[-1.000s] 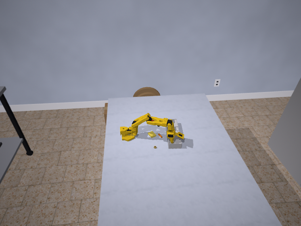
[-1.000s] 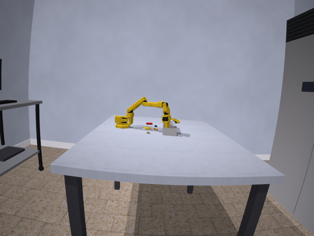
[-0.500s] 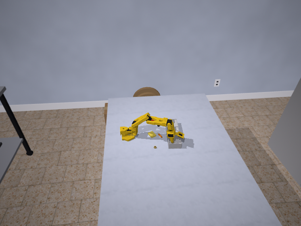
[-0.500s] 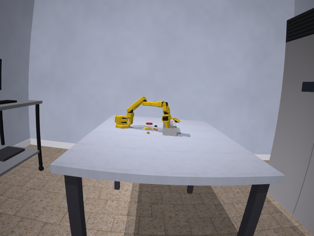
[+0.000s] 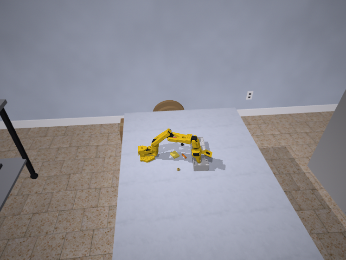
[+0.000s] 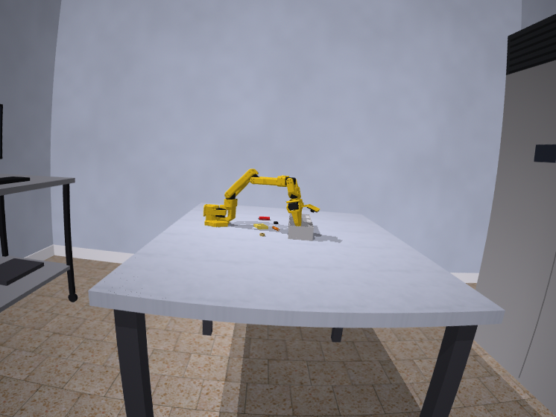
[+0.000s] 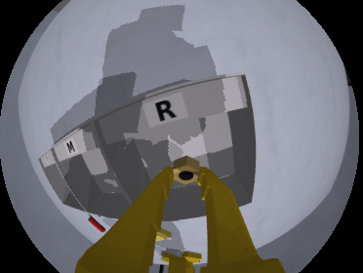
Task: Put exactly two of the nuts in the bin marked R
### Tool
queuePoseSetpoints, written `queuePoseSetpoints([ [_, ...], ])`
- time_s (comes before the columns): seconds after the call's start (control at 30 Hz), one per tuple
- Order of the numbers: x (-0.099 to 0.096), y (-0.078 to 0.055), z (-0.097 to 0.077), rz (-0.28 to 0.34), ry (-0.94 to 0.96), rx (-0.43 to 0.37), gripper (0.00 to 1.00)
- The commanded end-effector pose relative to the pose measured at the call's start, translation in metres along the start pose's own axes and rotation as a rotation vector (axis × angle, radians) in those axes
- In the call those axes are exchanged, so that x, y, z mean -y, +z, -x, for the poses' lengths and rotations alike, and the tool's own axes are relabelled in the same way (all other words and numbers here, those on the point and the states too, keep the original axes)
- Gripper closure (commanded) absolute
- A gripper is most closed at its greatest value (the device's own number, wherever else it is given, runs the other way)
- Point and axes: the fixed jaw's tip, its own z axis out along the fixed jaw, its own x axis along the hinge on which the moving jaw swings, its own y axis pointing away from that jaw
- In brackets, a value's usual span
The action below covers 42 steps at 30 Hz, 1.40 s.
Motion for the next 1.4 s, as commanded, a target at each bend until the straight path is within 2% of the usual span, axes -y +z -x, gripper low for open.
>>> queuePoseSetpoints([
  [0.0, 0.002, -0.020, 0.013, 0.000, 0.017, 0.093, 1.00],
  [1.37, 0.002, -0.005, 0.011, 0.000, 0.017, 0.093, 1.00],
])
